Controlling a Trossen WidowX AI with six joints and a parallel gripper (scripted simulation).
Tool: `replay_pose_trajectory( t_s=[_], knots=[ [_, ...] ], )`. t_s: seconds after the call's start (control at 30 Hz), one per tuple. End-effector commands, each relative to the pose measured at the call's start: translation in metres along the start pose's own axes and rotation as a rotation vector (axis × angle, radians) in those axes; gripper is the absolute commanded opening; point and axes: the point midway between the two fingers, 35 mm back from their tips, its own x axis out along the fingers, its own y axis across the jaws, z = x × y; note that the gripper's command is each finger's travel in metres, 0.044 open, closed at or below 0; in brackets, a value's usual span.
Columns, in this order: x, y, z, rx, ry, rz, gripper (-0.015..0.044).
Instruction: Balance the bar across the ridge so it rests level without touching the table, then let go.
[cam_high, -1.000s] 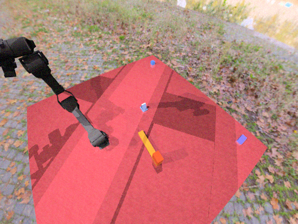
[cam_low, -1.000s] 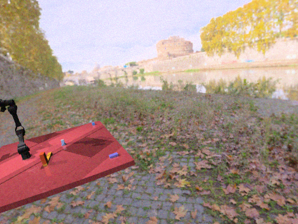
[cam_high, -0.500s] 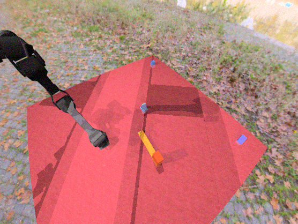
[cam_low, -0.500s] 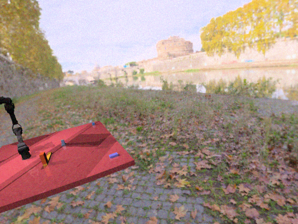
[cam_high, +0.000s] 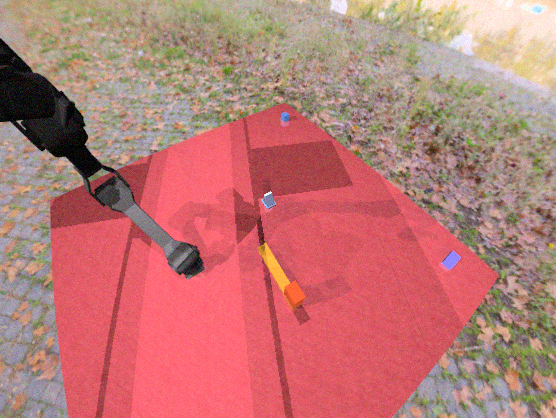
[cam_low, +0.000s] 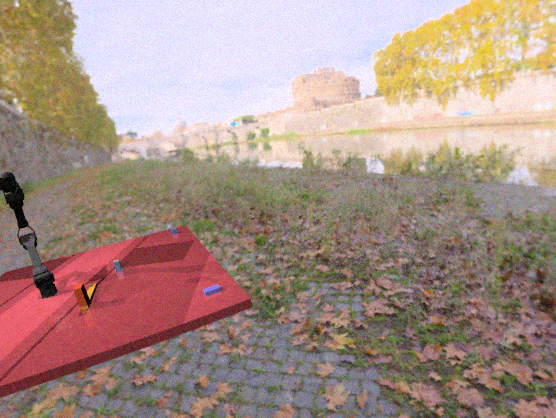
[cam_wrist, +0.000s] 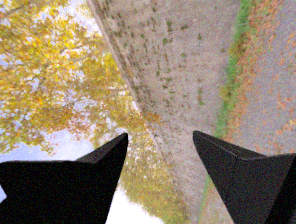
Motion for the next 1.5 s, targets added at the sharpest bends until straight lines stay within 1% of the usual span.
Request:
replay_pose_trajectory(
  t_s=[0.0, 0.37, 0.8, 1.2, 1.47],
  knots=[
    [0.005, -0.002, -0.039, -0.212, 0.103, 0.026, 0.0315],
    [0.001, -0.018, -0.134, -0.710, 0.366, 0.140, 0.0315],
    [-0.033, -0.055, -0.243, -1.297, 0.693, 0.390, 0.0315],
    [-0.085, -0.102, -0.320, -1.761, 0.972, 0.749, 0.0315],
    [-0.137, -0.137, -0.360, -1.977, 1.157, 1.105, 0.0315]
  ],
)
